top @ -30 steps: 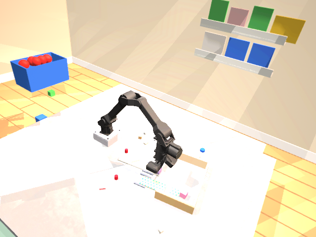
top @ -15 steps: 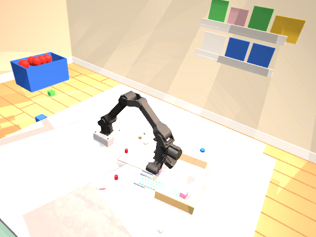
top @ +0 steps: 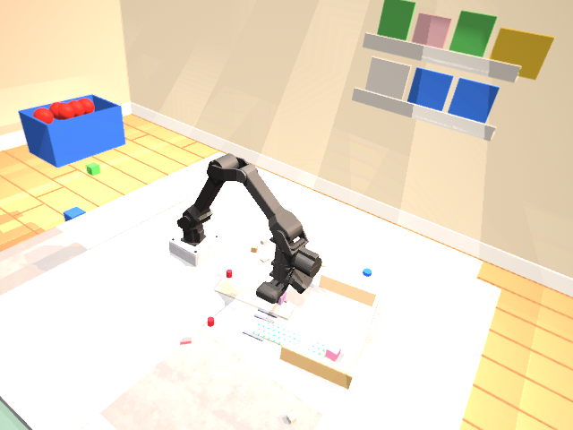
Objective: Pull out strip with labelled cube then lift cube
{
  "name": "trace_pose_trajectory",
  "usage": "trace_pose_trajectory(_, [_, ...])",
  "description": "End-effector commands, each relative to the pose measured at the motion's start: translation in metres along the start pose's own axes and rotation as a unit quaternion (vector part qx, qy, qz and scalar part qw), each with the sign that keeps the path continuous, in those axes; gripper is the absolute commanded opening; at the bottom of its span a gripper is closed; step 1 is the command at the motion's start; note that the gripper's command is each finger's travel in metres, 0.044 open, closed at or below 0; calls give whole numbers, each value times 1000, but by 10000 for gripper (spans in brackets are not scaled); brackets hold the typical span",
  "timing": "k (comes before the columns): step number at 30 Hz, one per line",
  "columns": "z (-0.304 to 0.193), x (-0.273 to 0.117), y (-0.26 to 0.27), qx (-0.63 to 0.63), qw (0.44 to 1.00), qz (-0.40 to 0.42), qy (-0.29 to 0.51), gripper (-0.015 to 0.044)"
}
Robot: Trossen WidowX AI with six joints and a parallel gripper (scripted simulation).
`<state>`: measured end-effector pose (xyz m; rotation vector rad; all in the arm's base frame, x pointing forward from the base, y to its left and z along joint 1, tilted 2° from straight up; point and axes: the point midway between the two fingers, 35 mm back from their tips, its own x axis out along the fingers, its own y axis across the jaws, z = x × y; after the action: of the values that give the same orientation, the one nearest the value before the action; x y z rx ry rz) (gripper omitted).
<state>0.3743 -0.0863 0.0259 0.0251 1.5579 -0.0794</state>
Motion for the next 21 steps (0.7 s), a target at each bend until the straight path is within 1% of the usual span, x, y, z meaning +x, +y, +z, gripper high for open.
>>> trace_pose_trajectory(1, [-14, -9, 2, 2, 1000, 1, 1, 0])
trace_pose_trajectory(5, [-27, -16, 4, 2, 1000, 1, 1, 0])
trace_pose_trajectory(9, [-32, -17, 5, 2, 1000, 1, 2, 0])
trace_pose_trajectory(21, [-75, -16, 12, 2, 1000, 1, 4, 0])
